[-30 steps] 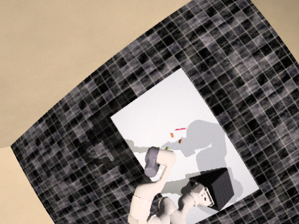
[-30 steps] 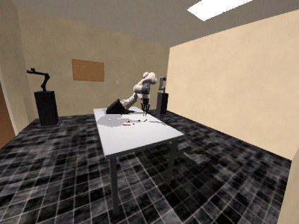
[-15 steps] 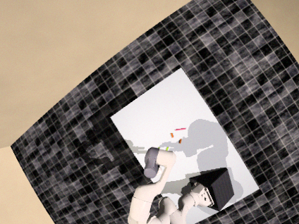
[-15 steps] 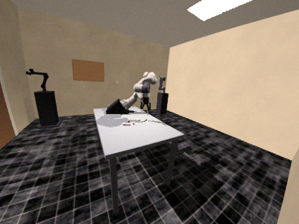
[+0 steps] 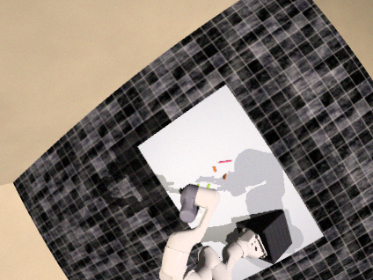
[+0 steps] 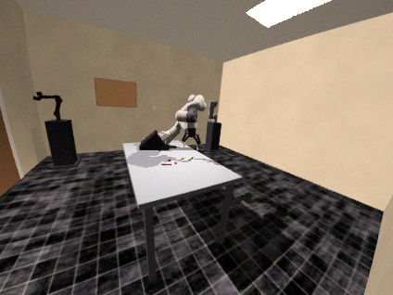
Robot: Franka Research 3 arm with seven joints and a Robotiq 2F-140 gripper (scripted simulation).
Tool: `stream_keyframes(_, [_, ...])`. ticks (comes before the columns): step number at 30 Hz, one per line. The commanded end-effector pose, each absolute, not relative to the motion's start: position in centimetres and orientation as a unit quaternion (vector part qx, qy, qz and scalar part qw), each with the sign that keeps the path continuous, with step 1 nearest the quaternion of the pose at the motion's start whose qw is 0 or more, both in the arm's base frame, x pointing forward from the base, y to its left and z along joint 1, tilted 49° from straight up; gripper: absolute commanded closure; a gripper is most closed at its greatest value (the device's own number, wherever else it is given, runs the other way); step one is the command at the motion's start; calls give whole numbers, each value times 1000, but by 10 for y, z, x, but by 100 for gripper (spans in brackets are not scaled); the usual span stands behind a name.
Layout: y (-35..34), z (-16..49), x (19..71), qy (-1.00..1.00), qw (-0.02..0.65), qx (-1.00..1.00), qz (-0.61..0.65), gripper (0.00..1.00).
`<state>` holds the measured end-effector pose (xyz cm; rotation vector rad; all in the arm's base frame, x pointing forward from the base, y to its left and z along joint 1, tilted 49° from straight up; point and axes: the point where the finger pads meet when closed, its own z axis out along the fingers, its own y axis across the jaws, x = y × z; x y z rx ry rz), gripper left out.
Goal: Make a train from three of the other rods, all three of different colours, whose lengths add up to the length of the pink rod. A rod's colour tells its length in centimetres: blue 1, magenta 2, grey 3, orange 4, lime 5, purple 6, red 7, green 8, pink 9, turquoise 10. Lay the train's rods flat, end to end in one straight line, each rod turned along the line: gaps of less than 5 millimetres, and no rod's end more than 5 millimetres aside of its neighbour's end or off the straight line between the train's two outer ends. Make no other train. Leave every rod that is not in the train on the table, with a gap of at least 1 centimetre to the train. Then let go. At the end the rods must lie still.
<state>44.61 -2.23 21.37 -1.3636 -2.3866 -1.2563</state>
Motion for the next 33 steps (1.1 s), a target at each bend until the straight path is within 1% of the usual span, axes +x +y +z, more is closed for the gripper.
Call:
stream_keyframes(1, [-24,215,445,-788,61,-452,-414,0])
stream_keyframes(10, [-37,227,440,-788,61,-452,-414,0])
stream_keyframes(21, [-73,259,426,-788,61,-452,-414,0])
stream_keyframes(33, [-76,263,425,-788,61,-452,-414,0])
